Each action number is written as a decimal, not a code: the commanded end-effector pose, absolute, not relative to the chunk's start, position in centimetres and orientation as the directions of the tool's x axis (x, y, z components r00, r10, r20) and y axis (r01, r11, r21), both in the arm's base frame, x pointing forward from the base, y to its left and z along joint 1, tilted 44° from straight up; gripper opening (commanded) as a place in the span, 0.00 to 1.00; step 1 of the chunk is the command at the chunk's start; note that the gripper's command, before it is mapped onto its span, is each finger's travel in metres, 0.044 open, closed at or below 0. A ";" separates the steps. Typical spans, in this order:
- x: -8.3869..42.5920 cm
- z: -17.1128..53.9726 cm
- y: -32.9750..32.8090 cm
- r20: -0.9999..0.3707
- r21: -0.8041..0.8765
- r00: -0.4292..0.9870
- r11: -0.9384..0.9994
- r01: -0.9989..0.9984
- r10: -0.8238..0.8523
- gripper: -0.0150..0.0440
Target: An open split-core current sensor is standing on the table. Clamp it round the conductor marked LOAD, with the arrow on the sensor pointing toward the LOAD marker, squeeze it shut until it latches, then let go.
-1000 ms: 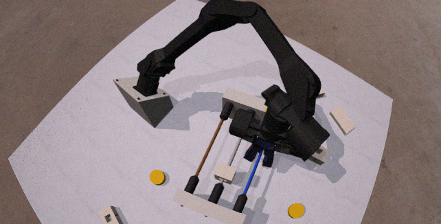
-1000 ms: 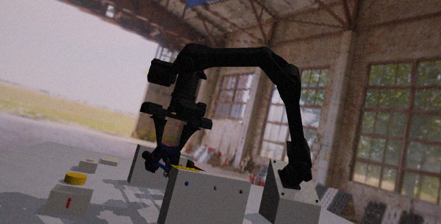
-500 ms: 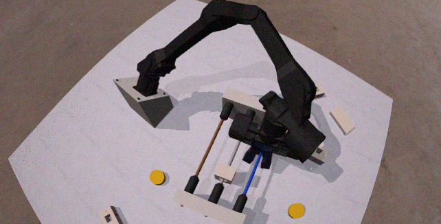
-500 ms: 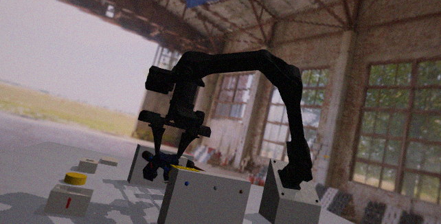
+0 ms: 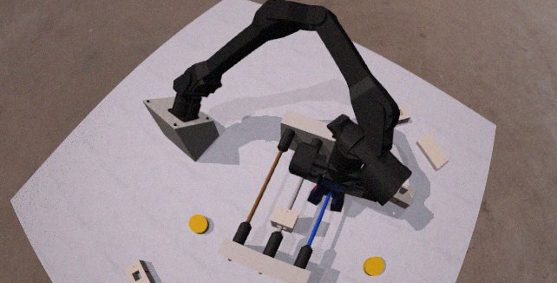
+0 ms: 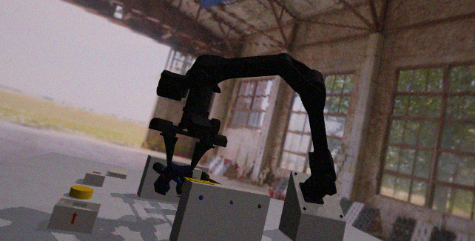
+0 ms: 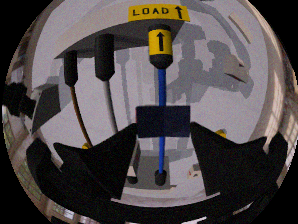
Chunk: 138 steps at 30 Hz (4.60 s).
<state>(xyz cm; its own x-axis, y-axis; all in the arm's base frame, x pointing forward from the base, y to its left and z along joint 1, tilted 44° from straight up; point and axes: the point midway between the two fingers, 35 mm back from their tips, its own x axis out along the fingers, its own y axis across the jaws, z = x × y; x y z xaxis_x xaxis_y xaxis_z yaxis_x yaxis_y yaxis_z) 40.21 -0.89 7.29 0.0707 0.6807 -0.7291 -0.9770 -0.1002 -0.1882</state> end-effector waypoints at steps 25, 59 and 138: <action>40.2 7.3 -0.9 -0.729 -0.188 0.070 -0.101 -0.977 0.681 0.25; 40.5 3.9 2.0 -0.725 -0.188 0.072 -0.096 -0.977 0.685 1.00; 40.8 2.0 3.7 -0.727 -0.193 0.075 -0.098 -0.976 0.682 0.25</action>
